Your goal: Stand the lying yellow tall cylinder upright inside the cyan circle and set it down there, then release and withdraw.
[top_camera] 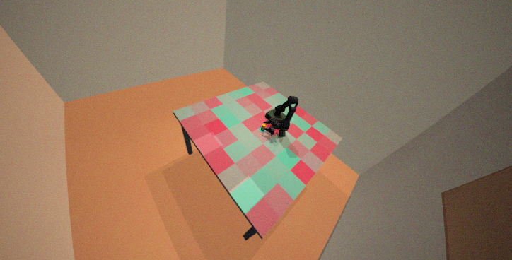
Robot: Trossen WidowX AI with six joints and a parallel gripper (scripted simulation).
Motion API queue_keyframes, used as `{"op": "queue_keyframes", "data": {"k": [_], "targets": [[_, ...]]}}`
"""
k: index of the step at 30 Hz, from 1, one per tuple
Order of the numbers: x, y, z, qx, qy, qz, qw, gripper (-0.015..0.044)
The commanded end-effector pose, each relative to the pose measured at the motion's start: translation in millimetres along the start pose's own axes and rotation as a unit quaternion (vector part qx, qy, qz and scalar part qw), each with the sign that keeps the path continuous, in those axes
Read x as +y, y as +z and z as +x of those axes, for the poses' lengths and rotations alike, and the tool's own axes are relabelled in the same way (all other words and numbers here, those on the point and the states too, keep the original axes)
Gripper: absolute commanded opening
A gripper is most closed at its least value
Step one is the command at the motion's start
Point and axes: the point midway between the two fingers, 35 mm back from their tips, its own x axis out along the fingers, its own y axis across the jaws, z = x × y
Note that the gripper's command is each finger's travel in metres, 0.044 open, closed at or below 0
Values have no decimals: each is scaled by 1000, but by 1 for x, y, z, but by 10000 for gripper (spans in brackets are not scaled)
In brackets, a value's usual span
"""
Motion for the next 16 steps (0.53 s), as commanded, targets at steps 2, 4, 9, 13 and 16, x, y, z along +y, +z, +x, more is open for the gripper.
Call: {"op": "queue_keyframes", "data": {"k": [2, 4, 9, 13, 16], "targets": [[4, 22, -6, 0, 2, 5, 1000, 400], [4, 33, -9, 0, 2, 6, 1000, 400], [3, 61, -15, 0, 2, 6, 1000, 400], [-1, 80, -19, 0, 2, 7, 1000, 400], [-1, 81, -19, 4, -3, 5, 1000, 400]]}}
